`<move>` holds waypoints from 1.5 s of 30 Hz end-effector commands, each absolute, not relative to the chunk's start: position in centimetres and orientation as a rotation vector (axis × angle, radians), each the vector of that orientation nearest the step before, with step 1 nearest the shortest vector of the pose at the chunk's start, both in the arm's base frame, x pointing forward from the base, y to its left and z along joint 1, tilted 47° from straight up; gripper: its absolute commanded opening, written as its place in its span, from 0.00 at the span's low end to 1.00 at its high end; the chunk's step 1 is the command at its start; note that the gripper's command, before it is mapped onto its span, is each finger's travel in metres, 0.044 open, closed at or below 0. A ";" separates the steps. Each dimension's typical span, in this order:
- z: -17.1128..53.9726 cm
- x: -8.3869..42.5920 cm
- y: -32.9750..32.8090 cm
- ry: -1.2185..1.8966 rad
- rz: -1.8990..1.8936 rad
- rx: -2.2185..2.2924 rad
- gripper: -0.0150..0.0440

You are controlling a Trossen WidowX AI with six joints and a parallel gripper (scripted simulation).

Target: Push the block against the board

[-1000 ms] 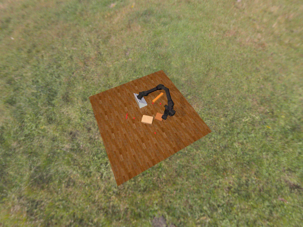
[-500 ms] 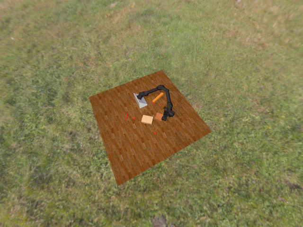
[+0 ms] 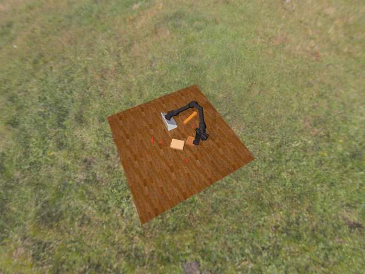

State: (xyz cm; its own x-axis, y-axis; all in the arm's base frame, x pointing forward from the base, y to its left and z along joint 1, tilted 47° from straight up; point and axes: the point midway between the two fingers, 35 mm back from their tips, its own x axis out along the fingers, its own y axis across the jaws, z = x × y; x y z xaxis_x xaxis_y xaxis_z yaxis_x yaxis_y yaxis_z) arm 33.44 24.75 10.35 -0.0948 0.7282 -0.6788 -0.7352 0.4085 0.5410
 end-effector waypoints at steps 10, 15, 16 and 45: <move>8.9 31.9 23.7 1.144 1.228 -0.011 0.25; 8.5 31.4 23.2 1.145 1.228 -0.011 0.25; 8.4 31.3 23.1 1.145 1.228 -0.011 0.25; 9.2 32.6 24.0 1.144 1.228 -0.011 0.25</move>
